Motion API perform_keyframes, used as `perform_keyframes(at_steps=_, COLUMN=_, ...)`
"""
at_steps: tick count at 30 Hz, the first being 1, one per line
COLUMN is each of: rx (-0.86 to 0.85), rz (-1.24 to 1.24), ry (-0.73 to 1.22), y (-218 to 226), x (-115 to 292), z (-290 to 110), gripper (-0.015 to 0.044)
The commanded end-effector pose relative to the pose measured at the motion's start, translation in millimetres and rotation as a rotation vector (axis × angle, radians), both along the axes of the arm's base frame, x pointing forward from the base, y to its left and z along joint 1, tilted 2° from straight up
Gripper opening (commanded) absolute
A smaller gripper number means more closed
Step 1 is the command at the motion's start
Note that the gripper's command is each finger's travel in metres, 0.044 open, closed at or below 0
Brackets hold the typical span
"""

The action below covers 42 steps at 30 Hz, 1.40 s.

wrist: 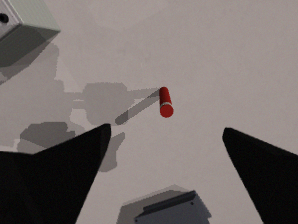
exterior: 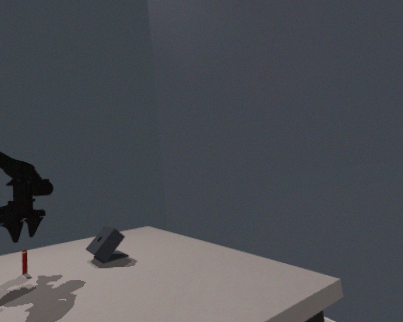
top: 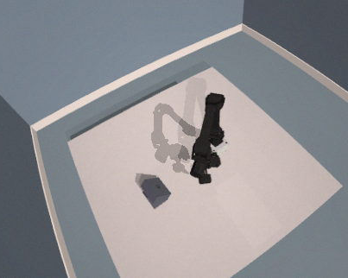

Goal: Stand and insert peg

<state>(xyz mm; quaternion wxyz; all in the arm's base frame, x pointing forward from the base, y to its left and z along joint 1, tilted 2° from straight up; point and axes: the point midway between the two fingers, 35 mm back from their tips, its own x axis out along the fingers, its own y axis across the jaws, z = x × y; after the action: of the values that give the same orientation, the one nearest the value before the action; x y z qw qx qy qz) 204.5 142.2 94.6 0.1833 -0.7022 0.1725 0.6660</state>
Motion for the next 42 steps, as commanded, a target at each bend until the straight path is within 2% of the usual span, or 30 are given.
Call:
perform_keyframes(at_steps=1, rx=0.014, rz=0.006, ry=-0.001, y=1, x=1, z=1, gripper=0.044)
perform_keyframes(at_steps=42, rx=0.011, rz=0.045, ry=-0.001, y=3, x=6, z=-64, gripper=0.044)
